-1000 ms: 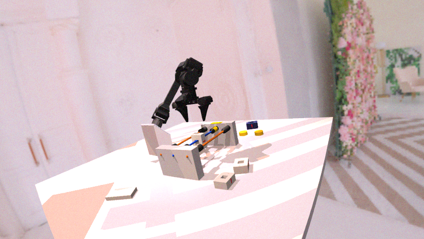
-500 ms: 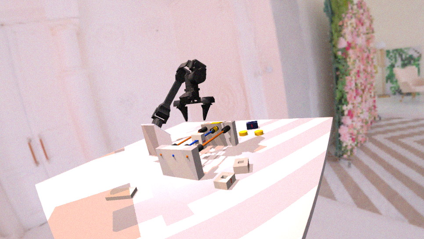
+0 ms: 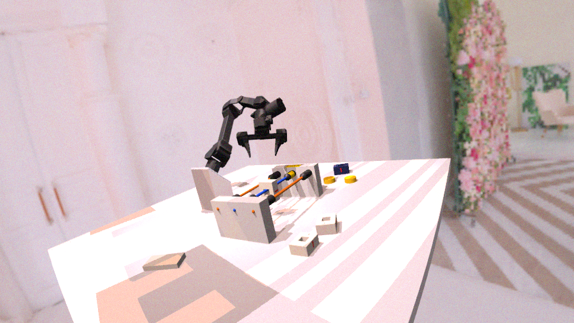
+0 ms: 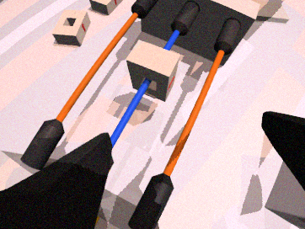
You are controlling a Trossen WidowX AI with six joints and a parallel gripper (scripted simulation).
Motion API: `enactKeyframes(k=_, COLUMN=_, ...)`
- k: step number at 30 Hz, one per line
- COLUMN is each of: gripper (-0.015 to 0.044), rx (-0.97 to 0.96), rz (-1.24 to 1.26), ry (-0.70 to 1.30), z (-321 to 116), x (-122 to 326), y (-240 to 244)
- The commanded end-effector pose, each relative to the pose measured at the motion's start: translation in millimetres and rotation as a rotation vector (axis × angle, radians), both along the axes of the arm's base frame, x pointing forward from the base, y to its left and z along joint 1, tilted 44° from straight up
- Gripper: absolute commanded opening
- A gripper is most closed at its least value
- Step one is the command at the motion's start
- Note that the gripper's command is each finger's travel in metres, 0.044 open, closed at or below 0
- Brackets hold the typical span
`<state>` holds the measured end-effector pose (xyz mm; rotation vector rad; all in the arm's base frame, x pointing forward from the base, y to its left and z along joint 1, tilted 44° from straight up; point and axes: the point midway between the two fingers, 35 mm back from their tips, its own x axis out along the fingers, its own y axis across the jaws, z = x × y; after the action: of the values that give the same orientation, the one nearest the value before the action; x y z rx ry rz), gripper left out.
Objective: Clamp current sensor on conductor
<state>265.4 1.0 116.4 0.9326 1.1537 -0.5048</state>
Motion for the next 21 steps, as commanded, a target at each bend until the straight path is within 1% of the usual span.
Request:
enactKeyframes(k=1, gripper=0.044, rx=-0.102, rz=0.012, ry=-0.133, z=1, x=-17, y=3)
enactKeyframes(k=5, gripper=0.044, rx=-0.185, rz=0.015, ry=-0.284, z=3, x=-30, y=4)
enactKeyframes(k=7, gripper=0.044, rx=-0.197, rz=0.014, ry=-0.311, z=4, x=-32, y=4)
enactKeyframes(k=8, gripper=0.044, rx=-0.162, rz=0.023, ry=-0.249, z=6, x=-26, y=5)
enactKeyframes(k=21, gripper=0.044, rx=-0.162, rz=0.023, ry=-0.249, z=6, x=-26, y=5)
